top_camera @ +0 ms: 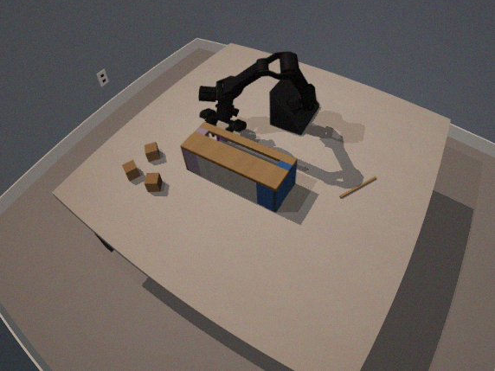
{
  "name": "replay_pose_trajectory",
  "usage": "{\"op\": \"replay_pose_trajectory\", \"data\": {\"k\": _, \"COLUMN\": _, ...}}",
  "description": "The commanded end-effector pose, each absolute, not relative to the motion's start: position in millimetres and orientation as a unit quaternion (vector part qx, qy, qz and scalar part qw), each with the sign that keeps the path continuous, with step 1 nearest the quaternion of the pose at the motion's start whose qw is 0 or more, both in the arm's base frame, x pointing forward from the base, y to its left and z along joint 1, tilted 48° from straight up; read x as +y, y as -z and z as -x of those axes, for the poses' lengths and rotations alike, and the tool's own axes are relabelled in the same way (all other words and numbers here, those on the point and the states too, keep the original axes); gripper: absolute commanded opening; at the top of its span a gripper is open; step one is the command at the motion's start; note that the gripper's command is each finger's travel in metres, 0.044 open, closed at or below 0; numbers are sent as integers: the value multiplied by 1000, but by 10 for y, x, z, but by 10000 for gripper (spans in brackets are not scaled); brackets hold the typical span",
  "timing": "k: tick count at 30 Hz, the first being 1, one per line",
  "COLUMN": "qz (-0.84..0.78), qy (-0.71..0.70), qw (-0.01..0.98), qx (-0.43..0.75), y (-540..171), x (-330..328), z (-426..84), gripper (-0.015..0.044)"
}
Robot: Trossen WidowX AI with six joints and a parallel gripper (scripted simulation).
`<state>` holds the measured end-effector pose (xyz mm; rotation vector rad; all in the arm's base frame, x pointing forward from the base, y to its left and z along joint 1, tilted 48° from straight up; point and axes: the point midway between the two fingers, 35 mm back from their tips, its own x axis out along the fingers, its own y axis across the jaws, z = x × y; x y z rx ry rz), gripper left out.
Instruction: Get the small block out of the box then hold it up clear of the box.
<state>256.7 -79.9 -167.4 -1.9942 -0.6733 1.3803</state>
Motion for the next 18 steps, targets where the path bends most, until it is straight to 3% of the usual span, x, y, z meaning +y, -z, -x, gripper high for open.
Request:
{"op": "replay_pose_trajectory", "data": {"k": 1, "qz": 754, "qy": -521, "qw": 310, "qx": -255, "y": 1719, "x": -736, "z": -2556, "gripper": 285}}
{"op": "replay_pose_trajectory", "data": {"k": 7, "qz": 753, "qy": -520, "qw": 310, "qx": -255, "y": 1761, "x": -684, "z": -2544, "gripper": 285}}
{"op": "replay_pose_trajectory", "data": {"k": 15, "qz": 753, "qy": -520, "qw": 310, "qx": -255, "y": 1761, "x": -684, "z": -2544, "gripper": 75}}
{"op": "replay_pose_trajectory", "data": {"k": 18, "qz": 753, "qy": -520, "qw": 310, "qx": -255, "y": 1761, "x": -684, "z": -2544, "gripper": 55}}
